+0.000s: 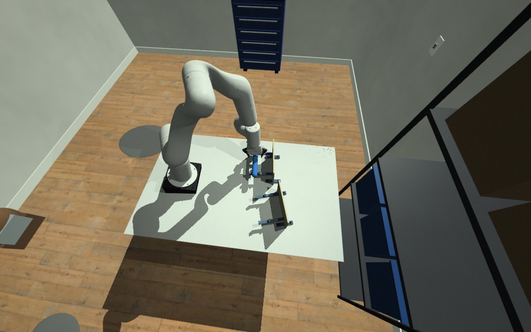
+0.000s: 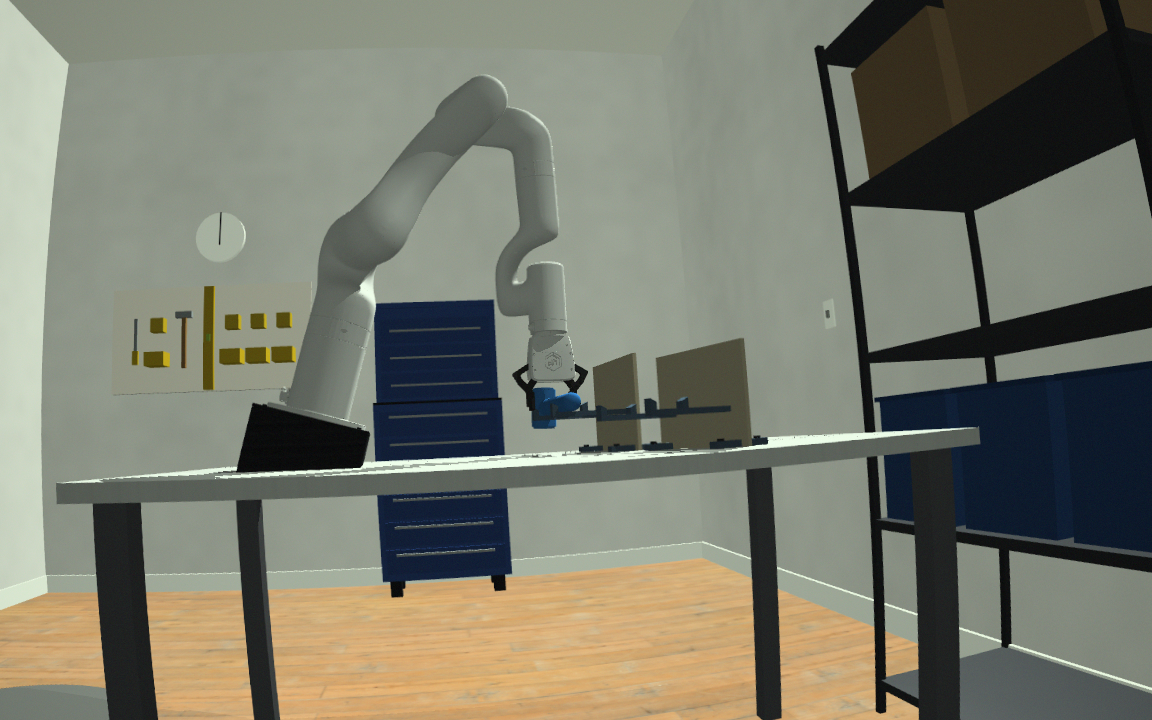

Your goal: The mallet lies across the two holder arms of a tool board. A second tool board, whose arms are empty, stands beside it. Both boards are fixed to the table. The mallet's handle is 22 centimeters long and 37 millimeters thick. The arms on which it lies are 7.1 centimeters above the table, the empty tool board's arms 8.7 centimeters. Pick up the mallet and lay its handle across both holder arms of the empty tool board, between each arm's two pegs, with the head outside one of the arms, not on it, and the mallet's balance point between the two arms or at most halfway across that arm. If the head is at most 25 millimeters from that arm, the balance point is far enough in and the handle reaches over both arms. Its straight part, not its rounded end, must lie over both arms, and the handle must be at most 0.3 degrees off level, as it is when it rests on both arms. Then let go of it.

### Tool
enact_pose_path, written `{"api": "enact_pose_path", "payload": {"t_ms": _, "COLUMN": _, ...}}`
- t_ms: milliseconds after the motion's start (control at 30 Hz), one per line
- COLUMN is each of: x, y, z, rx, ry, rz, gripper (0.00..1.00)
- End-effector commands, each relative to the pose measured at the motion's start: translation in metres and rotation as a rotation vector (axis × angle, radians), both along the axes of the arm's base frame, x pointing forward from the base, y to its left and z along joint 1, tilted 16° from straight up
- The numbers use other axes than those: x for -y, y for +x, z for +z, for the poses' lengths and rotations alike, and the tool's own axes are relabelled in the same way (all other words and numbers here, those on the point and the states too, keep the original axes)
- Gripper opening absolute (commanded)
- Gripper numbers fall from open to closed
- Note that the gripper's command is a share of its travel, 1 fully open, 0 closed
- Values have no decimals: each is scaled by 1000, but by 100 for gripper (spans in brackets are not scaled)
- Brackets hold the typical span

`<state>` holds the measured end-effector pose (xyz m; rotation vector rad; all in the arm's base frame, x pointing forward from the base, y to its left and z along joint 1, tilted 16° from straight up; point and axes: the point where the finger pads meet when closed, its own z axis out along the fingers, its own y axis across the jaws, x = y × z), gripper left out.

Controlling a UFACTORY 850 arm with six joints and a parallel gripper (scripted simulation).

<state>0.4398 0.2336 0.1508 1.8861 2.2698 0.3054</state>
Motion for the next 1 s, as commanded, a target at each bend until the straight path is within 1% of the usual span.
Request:
{"api": "enact_pose_path", "payload": {"t_ms": 0, "x": 0, "y": 0, "z": 2, "rx": 2, "ry": 1, "rz": 0, "gripper": 100}}
{"api": "enact_pose_path", "payload": {"t_ms": 67, "x": 0, "y": -1, "z": 7, "rx": 3, "ry": 0, "rz": 0, "gripper": 100}}
{"api": "enact_pose_path", "payload": {"t_ms": 133, "x": 0, "y": -1, "z": 7, "rx": 3, "ry": 0, "rz": 0, "gripper": 100}}
{"api": "enact_pose_path", "payload": {"t_ms": 167, "x": 0, "y": -3, "z": 11, "rx": 4, "ry": -1, "rz": -1, "gripper": 100}}
{"api": "enact_pose_path", "payload": {"t_ms": 267, "x": 1, "y": -10, "z": 30, "rx": 3, "ry": 0, "rz": 0, "gripper": 100}}
{"api": "enact_pose_path", "payload": {"t_ms": 333, "x": 2, "y": -15, "z": 51, "rx": 4, "ry": -1, "rz": -1, "gripper": 100}}
{"api": "enact_pose_path", "payload": {"t_ms": 600, "x": 4, "y": -26, "z": 93, "rx": 3, "ry": 0, "rz": 0, "gripper": 100}}
{"api": "enact_pose_path", "payload": {"t_ms": 967, "x": 4, "y": -27, "z": 95, "rx": 3, "ry": 0, "rz": 0, "gripper": 100}}
